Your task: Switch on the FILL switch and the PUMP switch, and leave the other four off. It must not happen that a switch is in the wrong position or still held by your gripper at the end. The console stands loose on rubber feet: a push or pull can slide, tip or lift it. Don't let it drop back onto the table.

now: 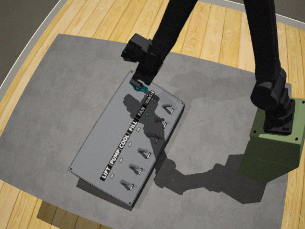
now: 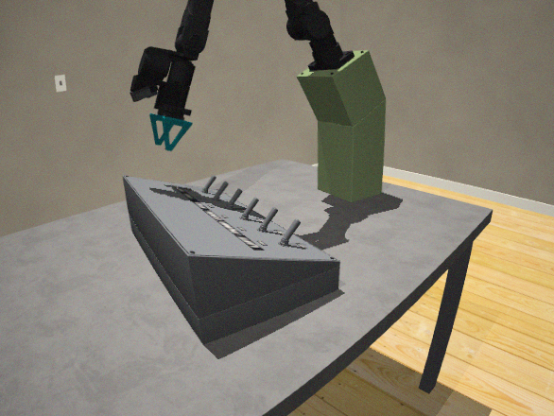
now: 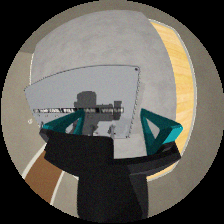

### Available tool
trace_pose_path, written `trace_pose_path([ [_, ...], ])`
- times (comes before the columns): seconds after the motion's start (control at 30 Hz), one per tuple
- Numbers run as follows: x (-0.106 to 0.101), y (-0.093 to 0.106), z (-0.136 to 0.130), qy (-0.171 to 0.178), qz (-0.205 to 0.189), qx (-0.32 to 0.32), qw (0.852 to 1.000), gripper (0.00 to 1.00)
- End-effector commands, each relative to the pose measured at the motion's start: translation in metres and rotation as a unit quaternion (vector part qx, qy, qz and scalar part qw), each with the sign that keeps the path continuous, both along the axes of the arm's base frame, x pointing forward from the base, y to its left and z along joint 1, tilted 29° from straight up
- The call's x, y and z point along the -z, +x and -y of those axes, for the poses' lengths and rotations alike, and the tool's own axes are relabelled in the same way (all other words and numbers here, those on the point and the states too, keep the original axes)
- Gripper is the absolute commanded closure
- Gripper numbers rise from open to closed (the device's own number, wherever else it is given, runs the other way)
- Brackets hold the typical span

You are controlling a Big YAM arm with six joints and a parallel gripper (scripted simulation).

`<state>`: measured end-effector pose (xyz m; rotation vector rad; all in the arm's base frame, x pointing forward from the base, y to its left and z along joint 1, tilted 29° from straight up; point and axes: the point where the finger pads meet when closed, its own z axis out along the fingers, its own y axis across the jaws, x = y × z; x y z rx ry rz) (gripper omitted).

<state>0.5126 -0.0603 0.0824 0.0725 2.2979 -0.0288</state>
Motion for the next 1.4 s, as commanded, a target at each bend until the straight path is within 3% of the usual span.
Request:
trace_pose_path([
  [0.0, -0.020, 0.014, -0.001, -0.006, 0.029, -0.005, 1.000, 0.00],
  [0.1, -0.020, 0.014, -0.001, -0.006, 0.029, -0.005, 1.000, 0.00],
  [0.13, -0.020, 0.014, -0.001, -0.006, 0.029, -0.005, 1.000, 1.00],
  [0.3, -0.027, 0.010, -0.001, -0.007, 0.035, -0.005, 0.999, 1.00],
  [0.4, -0.019, -0.003, -0.001, -0.005, 0.015, -0.004, 1.000, 1.00],
  [0.77, -0.046, -0.036, 0.003, -0.005, 0.014, 0.001, 1.000, 1.00],
  [0.83, -0.046, -0.036, 0.003, -0.005, 0.014, 0.001, 1.000, 1.00],
  [0.87, -0.057, -0.032, 0.000, -0.005, 0.024, -0.001, 1.000, 1.00],
  [0.9, -0.051, -0.041, 0.000, -0.004, 0.015, -0.001, 1.000, 1.00],
  [1.0, -0.056, -0.048, 0.002, -0.005, 0.014, 0.001, 1.000, 1.00],
  [1.13, -0.067, -0.046, 0.000, -0.006, 0.022, -0.001, 1.000, 1.00],
  [1.2, -0.067, -0.047, 0.000, -0.005, 0.022, 0.000, 1.000, 1.00],
  [1.3, -0.043, -0.051, -0.010, 0.002, -0.001, -0.003, 1.000, 1.00],
  [1.37, -0.043, -0.048, -0.014, 0.002, 0.010, -0.002, 1.000, 1.00],
])
